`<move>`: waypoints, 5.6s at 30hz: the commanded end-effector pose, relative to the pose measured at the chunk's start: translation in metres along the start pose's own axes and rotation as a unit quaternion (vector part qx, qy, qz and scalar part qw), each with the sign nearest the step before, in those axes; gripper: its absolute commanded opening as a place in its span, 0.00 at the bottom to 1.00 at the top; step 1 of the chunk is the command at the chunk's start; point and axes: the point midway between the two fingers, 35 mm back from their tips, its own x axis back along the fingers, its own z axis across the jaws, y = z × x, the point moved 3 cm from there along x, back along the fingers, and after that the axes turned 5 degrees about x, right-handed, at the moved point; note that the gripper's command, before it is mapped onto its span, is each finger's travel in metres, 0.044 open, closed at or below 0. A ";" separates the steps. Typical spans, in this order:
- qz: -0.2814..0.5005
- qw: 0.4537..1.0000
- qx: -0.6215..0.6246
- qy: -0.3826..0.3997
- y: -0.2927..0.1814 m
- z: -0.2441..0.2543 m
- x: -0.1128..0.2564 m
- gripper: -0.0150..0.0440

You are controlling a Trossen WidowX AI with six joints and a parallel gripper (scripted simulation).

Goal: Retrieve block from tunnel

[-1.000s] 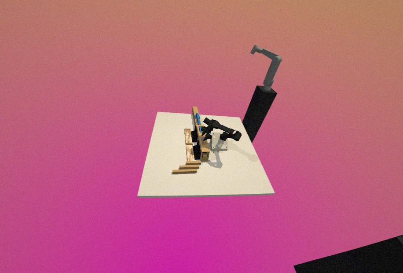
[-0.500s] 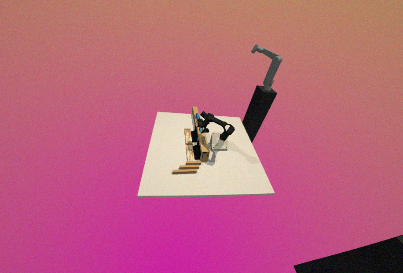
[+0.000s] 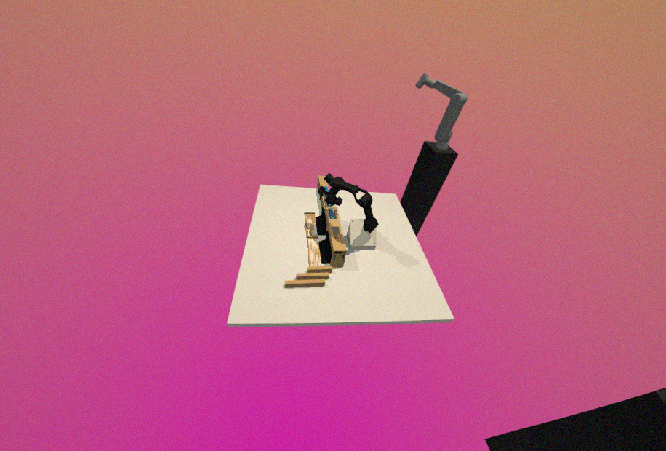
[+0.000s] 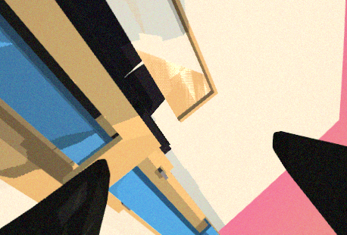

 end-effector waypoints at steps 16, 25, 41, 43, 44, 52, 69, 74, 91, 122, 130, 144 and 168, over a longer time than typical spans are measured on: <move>-0.010 0.977 0.204 0.063 -0.070 0.031 -0.048 1.00; -0.011 0.977 0.204 0.063 -0.069 0.035 -0.061 1.00; -0.011 0.977 0.204 0.063 -0.066 0.044 -0.084 1.00; -0.007 0.976 0.207 0.062 -0.068 0.041 -0.079 0.91; -0.007 0.976 0.207 0.062 -0.068 0.041 -0.079 0.87; -0.007 0.976 0.207 0.062 -0.068 0.041 -0.079 0.51; -0.008 0.977 0.206 0.062 -0.092 0.033 -0.086 0.25; -0.008 0.977 0.206 0.062 -0.108 0.030 -0.090 0.25; -0.009 0.977 0.205 0.062 -0.124 0.027 -0.096 0.25; -0.009 0.977 0.205 0.062 -0.124 0.027 -0.096 0.25; -0.009 0.977 0.205 0.062 -0.124 0.027 -0.096 0.25; -0.020 0.977 0.202 0.062 -0.118 0.025 -0.088 0.65; -0.010 0.977 0.204 0.063 -0.070 0.031 -0.050 1.00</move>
